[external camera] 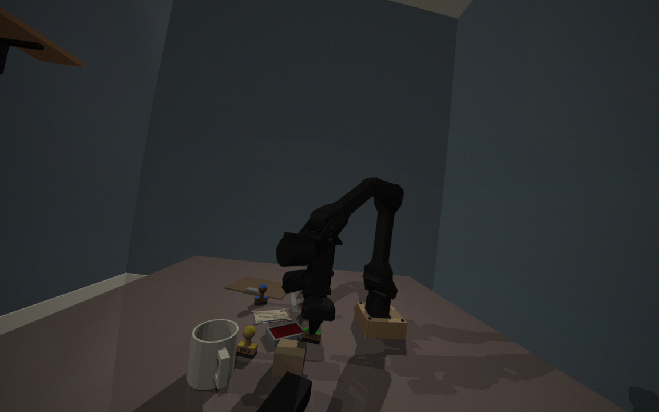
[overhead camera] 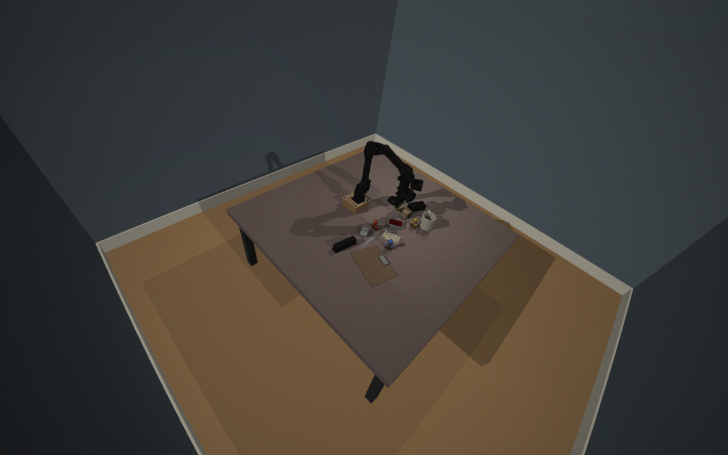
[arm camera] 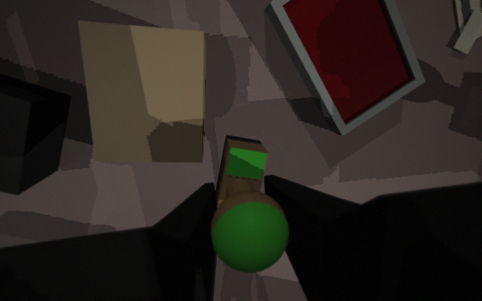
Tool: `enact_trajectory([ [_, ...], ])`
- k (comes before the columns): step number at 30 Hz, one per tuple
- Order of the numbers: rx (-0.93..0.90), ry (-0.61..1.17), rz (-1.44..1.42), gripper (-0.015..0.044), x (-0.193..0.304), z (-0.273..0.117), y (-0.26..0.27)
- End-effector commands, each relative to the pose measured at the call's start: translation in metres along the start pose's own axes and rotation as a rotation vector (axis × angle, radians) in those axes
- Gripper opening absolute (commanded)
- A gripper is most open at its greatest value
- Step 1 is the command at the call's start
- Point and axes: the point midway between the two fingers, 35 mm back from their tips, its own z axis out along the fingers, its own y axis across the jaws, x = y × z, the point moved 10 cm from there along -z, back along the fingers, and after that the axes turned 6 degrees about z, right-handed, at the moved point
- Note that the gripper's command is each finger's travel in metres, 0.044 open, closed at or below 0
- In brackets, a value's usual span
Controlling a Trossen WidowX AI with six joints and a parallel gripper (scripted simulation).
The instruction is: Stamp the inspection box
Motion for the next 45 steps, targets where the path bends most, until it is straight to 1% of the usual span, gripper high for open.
enact_trajectory([
  [1, -0.001, -0.001, -0.001, 0.0000, 0.000, -0.003, 0.000],
  [45, -0.001, -0.001, -0.001, 0.0000, 0.001, -0.025, -0.001],
])
